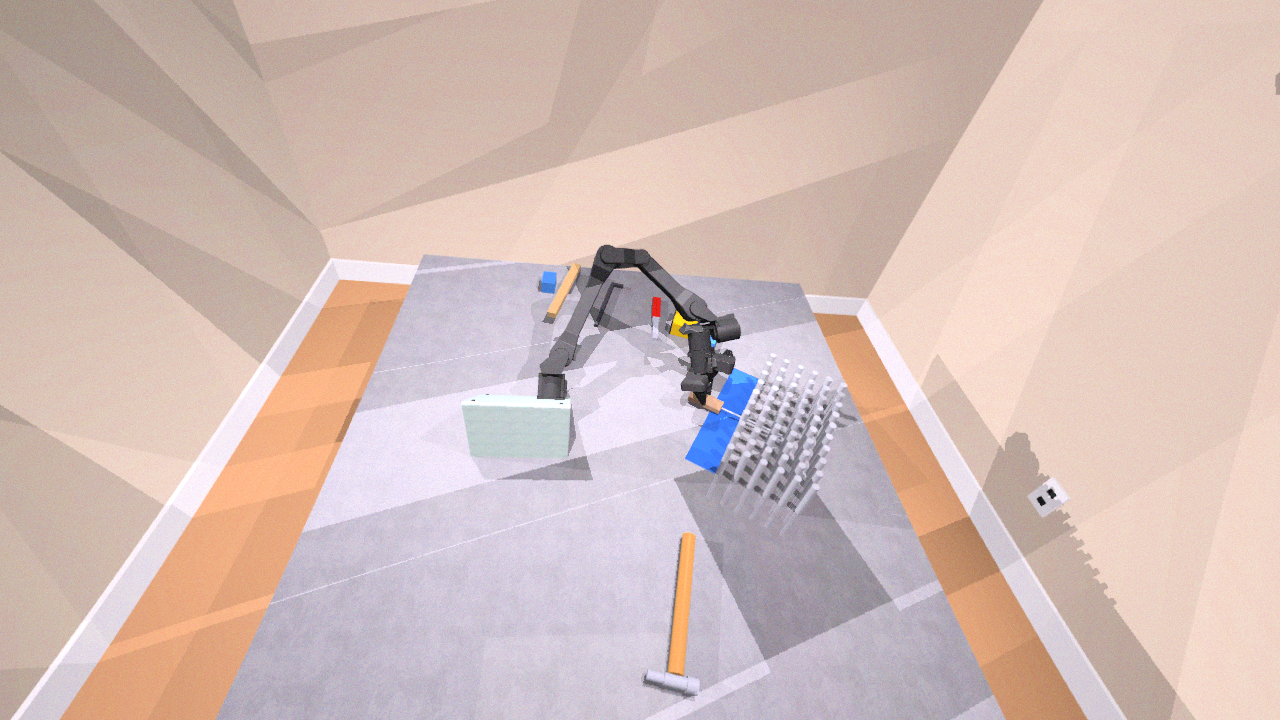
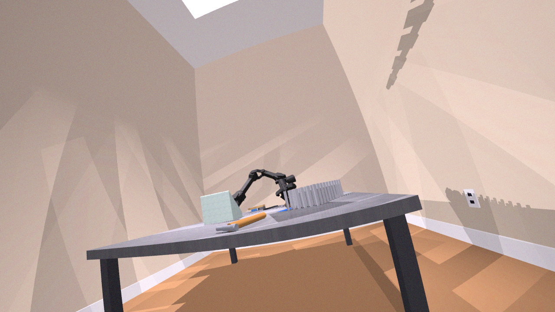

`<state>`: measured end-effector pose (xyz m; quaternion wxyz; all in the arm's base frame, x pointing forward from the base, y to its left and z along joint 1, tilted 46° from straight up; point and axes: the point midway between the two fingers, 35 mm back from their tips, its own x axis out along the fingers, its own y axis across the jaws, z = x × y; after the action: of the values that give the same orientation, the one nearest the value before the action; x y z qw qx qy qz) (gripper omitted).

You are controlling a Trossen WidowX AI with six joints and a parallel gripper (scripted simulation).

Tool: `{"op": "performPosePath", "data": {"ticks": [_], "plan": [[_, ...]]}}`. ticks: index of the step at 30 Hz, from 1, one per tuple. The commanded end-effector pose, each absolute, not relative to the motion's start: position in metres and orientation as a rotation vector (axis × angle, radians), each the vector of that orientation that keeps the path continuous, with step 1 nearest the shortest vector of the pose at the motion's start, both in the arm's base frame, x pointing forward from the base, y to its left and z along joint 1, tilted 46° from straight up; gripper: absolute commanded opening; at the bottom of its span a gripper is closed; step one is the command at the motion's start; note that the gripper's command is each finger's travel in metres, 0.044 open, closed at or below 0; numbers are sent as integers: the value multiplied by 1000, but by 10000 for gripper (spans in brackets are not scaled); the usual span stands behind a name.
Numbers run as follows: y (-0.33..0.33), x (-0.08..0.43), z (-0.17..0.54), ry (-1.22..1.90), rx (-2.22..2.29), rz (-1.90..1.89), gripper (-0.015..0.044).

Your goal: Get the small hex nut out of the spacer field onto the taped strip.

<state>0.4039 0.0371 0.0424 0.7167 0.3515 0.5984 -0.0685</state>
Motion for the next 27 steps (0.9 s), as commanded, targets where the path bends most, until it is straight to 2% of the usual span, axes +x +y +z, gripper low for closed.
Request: {"op": "performPosePath", "data": {"ticks": [1,27], "plan": [[38,400,43,1323,778,-158,0],[45,385,49,1323,780,-157,0]]}}
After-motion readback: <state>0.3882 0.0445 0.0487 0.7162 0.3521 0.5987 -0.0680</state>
